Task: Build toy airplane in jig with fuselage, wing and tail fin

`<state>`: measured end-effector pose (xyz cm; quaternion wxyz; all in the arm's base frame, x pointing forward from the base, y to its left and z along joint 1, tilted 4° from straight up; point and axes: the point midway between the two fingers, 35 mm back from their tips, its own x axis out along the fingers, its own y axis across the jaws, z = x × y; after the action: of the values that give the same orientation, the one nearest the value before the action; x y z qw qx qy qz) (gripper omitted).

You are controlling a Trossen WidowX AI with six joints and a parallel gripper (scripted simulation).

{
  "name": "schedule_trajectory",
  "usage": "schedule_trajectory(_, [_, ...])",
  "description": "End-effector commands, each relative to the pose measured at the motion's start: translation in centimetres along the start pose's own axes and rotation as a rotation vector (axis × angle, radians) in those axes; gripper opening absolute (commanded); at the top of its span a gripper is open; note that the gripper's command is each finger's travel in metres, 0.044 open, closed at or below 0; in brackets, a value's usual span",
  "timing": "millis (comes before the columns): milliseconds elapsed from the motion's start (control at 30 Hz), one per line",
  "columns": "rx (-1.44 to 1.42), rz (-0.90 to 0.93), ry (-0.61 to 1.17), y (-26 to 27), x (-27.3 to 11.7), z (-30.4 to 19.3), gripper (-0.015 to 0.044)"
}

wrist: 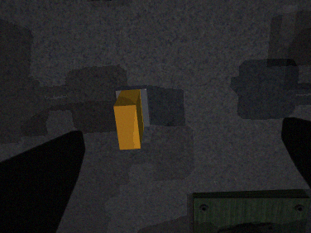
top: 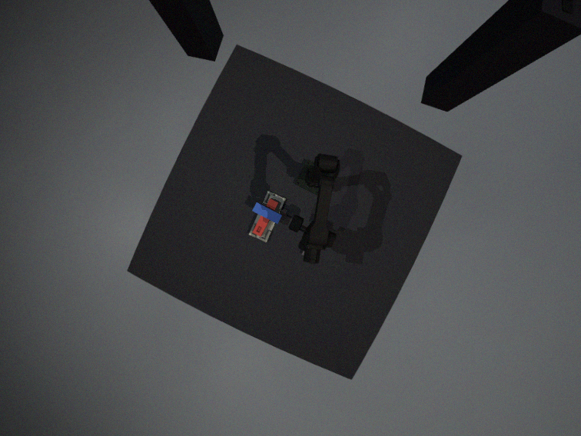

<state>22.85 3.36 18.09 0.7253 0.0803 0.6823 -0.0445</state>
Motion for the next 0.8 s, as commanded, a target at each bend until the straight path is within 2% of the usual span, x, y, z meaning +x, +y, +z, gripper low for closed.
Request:
schedule_trajectory(0, [0.004, 0.001, 0.000, 2.9, 0.0, -2.5, 0.0440])
schedule_trajectory(167, [0.003, 0.005, 0.000, 4.0, 0.2, -3.6, 0.0440])
schedule_trajectory(367, [0.003, 0.005, 0.000, 4.0, 5.5, -3.6, 0.0440])
schedule_trajectory(767, [0.003, 0.005, 0.000, 4.0, 7.5, -3.6, 0.0440])
